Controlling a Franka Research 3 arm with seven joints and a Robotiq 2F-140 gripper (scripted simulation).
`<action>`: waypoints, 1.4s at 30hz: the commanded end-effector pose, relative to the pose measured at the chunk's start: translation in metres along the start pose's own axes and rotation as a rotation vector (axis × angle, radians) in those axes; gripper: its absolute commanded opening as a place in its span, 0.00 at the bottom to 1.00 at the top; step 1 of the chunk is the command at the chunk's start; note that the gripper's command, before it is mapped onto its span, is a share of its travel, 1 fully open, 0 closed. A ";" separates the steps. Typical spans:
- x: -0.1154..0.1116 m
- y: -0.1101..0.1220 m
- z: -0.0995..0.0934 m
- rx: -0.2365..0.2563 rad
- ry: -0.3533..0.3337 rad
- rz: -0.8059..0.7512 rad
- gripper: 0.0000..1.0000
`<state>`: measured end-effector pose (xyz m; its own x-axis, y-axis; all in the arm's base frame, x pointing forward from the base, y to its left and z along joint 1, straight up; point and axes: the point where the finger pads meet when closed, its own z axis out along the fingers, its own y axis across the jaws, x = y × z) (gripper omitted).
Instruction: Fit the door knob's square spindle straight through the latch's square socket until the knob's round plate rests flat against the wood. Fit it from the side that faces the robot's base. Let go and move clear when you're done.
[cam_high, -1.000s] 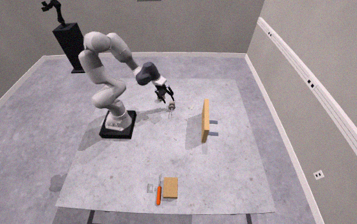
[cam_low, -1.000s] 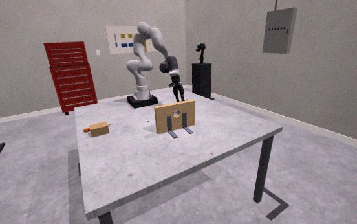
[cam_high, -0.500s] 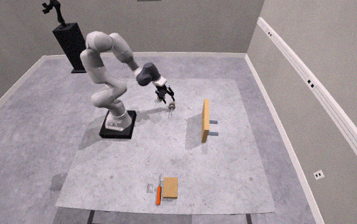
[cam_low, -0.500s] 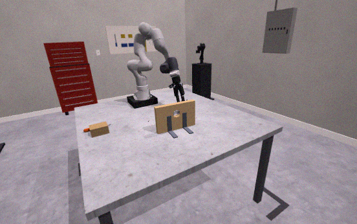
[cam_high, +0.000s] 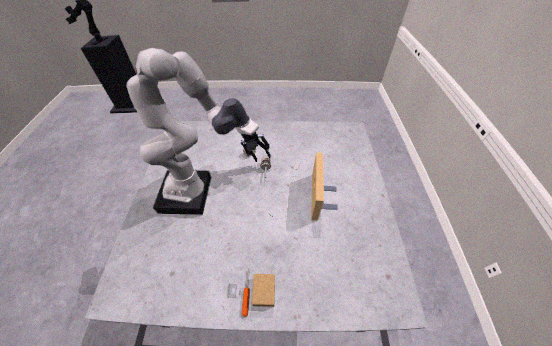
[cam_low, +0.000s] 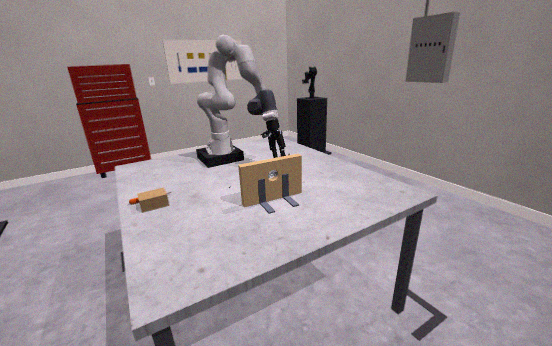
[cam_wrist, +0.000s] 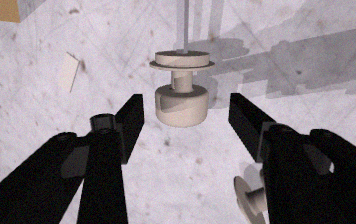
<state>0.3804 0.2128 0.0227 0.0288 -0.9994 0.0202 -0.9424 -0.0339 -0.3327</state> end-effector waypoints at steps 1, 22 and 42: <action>-0.003 -0.003 0.007 0.011 -0.006 0.012 0.57; -0.003 -0.003 0.021 0.011 -0.006 0.012 0.57; -0.003 -0.003 0.036 0.010 -0.006 0.012 0.57</action>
<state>0.3942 0.2138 -0.0119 0.0167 -0.9997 0.0175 -0.9416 -0.0217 -0.3361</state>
